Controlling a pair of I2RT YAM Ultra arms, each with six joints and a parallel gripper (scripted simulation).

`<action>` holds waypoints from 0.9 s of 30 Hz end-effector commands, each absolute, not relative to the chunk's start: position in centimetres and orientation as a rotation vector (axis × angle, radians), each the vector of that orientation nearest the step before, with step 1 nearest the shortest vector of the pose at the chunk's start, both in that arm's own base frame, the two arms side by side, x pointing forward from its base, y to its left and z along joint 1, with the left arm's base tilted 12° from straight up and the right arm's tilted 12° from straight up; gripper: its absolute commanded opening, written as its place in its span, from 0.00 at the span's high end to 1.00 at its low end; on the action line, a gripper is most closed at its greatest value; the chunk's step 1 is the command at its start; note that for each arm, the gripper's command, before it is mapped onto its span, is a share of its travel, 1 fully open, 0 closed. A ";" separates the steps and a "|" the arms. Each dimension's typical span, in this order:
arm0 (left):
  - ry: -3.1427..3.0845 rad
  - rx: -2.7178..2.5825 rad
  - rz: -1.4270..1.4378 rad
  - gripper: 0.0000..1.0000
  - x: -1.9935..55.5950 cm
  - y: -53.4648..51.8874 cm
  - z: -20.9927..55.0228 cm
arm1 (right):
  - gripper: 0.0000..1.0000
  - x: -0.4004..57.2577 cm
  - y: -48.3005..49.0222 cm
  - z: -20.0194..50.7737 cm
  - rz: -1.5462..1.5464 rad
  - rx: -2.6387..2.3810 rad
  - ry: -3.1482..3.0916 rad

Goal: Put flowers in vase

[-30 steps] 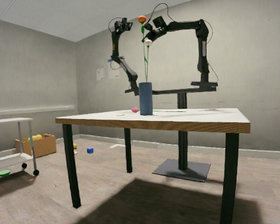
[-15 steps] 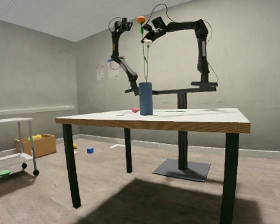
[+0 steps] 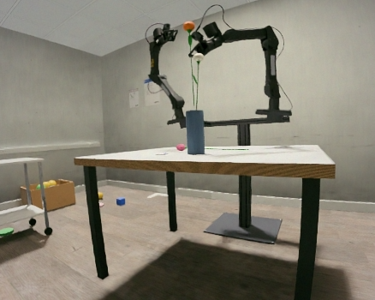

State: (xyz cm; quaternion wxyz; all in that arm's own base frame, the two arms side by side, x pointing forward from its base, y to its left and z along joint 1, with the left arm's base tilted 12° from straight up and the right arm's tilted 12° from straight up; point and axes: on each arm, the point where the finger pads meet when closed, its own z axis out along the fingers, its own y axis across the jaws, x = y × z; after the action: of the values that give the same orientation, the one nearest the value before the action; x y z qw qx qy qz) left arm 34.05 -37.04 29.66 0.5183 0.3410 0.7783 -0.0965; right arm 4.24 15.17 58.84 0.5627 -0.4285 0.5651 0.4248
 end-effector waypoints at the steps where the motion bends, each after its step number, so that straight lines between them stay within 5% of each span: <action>1: 1.838 0.799 -0.258 1.00 33.5 -37.6 31.1 | 0.70 4.2 15.4 59.5 1.011 -0.998 1.324; 27: 1.812 0.808 -0.274 1.00 33.9 -37.6 29.6 | 0.70 4.2 15.4 59.5 1.011 -0.998 1.324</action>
State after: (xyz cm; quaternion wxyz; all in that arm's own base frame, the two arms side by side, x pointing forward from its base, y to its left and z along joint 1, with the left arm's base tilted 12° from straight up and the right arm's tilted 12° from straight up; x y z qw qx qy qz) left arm 34.23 -36.39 26.37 0.5048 0.3438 0.7869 -0.0880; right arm 4.24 15.17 58.84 0.5627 -0.4285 0.5651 0.4248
